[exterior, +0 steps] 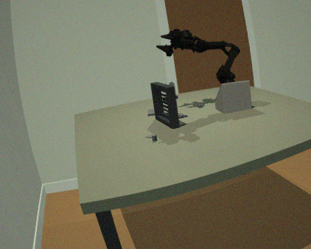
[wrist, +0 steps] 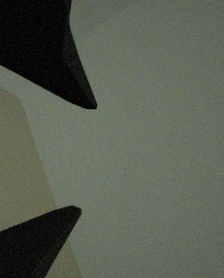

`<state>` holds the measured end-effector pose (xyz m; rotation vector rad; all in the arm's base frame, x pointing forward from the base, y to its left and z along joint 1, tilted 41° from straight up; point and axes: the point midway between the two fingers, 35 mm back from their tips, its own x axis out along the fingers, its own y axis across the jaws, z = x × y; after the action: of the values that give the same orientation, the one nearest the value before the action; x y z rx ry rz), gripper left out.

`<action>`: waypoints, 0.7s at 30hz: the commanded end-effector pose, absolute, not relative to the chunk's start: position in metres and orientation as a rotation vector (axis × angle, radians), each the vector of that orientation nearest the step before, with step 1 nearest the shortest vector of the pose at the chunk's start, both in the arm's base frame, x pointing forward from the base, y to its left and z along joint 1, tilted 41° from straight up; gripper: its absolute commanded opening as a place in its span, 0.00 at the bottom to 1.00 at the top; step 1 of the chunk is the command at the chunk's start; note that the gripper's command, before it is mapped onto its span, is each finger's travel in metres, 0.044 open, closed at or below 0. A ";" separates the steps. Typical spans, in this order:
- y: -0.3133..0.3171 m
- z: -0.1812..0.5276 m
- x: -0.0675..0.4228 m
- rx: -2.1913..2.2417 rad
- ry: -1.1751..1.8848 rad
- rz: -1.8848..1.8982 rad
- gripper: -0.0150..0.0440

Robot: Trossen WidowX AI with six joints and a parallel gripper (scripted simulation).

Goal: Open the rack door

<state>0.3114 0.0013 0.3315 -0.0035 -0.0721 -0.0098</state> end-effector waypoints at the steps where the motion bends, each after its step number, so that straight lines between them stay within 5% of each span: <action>1: 0.001 0.331 0.312 -0.002 -0.067 -0.011 0.89; 5: 0.001 0.318 0.324 0.017 0.025 -0.028 0.73; 21: 0.000 0.251 0.361 0.056 0.462 -0.140 0.73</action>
<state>0.3548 0.0002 0.2630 0.0522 0.3861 -0.1141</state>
